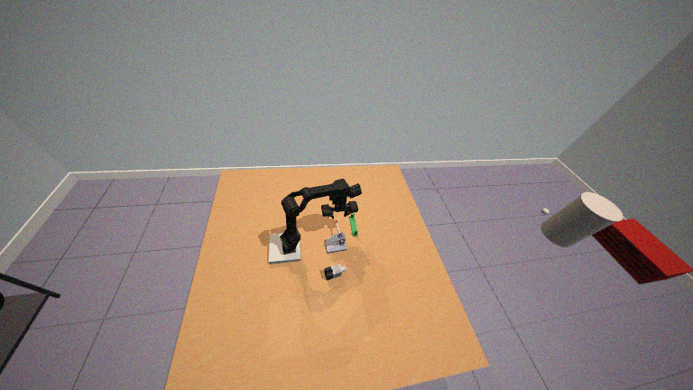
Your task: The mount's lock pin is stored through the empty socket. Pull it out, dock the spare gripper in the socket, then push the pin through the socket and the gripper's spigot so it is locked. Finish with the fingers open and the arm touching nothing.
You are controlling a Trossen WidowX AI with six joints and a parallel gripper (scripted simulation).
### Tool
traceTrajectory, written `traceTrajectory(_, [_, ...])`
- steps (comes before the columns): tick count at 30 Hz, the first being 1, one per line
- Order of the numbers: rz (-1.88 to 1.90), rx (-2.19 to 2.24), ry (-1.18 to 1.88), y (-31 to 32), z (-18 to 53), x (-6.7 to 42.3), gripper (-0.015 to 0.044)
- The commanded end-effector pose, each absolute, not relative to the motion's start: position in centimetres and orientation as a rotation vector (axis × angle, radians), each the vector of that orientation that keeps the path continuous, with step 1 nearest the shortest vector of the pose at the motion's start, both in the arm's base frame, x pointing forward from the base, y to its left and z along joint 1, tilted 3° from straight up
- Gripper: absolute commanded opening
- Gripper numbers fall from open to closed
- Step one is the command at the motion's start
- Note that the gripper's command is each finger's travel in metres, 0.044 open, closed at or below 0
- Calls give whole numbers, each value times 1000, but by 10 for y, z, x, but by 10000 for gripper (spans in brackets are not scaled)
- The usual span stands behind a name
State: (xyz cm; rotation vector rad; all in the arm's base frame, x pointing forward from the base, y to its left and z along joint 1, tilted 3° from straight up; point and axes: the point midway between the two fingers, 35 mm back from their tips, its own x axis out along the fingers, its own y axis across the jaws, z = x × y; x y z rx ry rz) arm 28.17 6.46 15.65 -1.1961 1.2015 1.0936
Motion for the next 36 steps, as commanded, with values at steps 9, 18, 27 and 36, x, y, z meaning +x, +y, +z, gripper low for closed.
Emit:
traceTrajectory(9, [1100,-1198,1227,63,111,281,300])
traceTrajectory(18, [1100,-1198,1227,63,97,283,300])
traceTrajectory(27, [1100,-1198,1227,63,82,284,300])
traceTrajectory(36, [1100,-1198,1227,62,67,285,300])
